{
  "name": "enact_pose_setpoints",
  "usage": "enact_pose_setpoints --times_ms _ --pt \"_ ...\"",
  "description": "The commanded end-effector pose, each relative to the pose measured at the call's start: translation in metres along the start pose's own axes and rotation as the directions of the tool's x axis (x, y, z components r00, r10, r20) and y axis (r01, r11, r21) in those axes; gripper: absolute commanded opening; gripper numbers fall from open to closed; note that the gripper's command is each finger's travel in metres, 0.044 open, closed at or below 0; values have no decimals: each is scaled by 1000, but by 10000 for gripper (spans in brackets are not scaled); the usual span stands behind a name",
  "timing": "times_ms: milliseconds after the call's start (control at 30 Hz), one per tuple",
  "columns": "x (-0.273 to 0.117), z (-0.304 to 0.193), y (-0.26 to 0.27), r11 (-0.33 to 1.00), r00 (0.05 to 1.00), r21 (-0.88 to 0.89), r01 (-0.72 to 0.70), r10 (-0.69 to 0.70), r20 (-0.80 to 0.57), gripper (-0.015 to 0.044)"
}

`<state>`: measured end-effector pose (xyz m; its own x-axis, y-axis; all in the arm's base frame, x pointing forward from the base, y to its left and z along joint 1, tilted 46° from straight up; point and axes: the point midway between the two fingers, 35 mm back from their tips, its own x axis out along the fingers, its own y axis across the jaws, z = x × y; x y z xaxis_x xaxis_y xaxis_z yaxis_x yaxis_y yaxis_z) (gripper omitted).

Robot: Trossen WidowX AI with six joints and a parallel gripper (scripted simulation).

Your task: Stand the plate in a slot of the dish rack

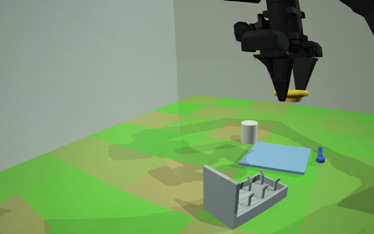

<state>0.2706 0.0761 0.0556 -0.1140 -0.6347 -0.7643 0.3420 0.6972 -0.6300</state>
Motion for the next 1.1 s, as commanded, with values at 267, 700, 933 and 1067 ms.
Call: enact_pose_setpoints --times_ms 267,700,933,1067 --pt "32 -3 2 969 977 -185 -162 132 -164 0" --pt "60 -4 5 847 905 -347 -403 314 -287 0" --pt "73 -4 7 742 849 -418 -523 417 -324 0" --pt "79 -4 8 671 813 -459 -582 475 -336 0"
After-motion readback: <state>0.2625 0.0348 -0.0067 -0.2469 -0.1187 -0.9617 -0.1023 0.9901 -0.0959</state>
